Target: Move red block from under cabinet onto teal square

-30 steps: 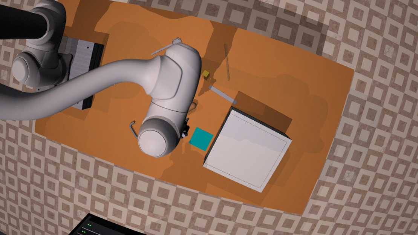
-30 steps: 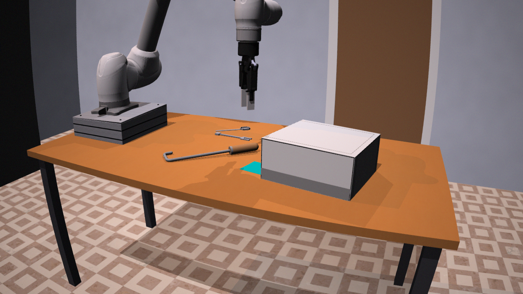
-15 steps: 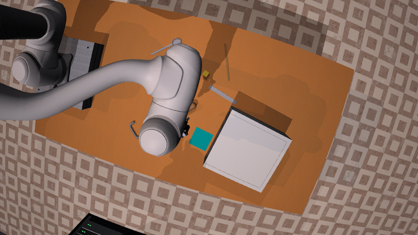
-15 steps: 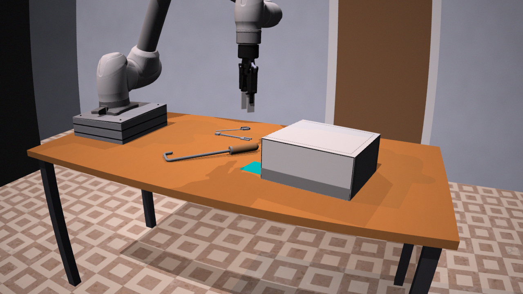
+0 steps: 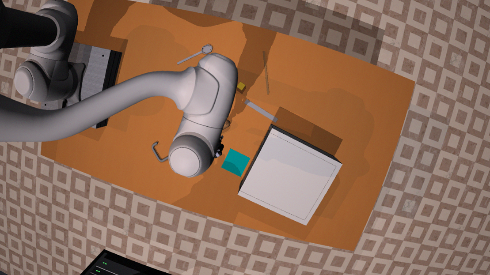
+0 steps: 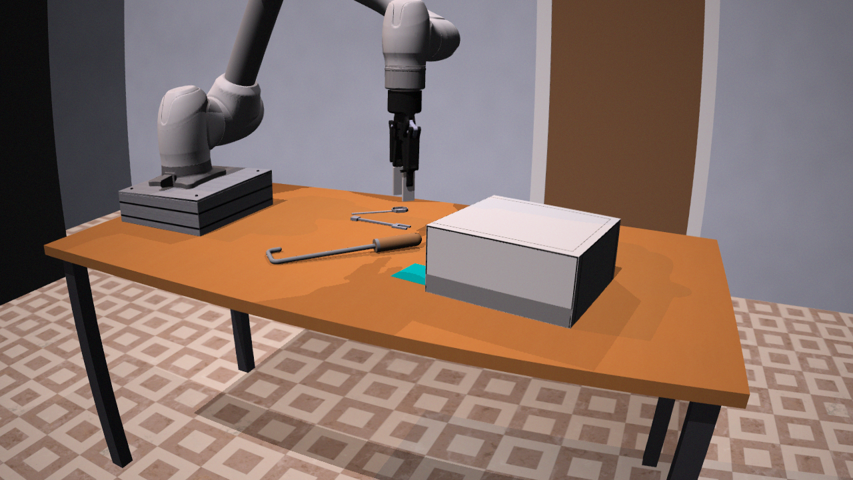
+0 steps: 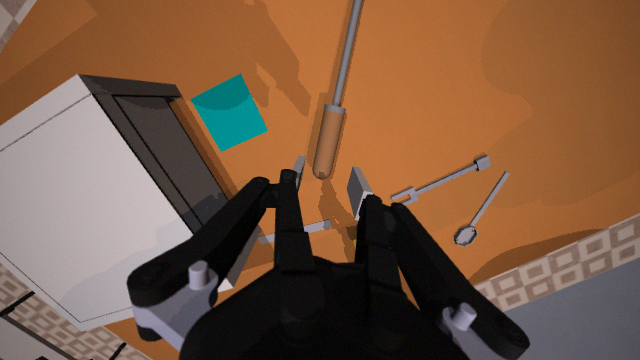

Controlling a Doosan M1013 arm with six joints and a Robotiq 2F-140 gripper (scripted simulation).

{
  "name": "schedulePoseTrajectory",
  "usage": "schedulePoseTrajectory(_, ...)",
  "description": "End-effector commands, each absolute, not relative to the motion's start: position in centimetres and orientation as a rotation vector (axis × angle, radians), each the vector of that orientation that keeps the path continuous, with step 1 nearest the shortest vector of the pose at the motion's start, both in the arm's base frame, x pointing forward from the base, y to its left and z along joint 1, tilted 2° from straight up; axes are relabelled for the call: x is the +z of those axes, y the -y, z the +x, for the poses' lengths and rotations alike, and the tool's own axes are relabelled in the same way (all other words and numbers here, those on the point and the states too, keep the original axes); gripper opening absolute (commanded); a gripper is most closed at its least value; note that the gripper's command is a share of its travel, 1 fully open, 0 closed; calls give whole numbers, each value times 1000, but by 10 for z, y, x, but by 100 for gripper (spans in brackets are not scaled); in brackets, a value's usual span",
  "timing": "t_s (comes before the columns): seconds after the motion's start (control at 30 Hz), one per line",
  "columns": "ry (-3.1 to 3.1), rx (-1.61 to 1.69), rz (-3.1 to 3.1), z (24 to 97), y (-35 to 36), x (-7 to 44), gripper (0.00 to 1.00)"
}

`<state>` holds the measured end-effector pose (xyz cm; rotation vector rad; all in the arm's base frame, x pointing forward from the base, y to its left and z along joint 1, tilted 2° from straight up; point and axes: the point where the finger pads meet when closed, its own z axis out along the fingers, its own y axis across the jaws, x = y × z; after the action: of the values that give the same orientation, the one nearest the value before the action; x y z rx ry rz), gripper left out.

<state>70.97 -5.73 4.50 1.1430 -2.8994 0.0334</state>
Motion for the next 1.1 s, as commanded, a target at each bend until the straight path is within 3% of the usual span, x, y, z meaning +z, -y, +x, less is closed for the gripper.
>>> schedulePoseTrajectory(0.0,2900,33,1143,710,58,36,34)
schedulePoseTrajectory(0.43,2900,33,1143,709,59,-4,34)
schedulePoseTrajectory(1.07,2900,33,1143,709,59,-21,34)
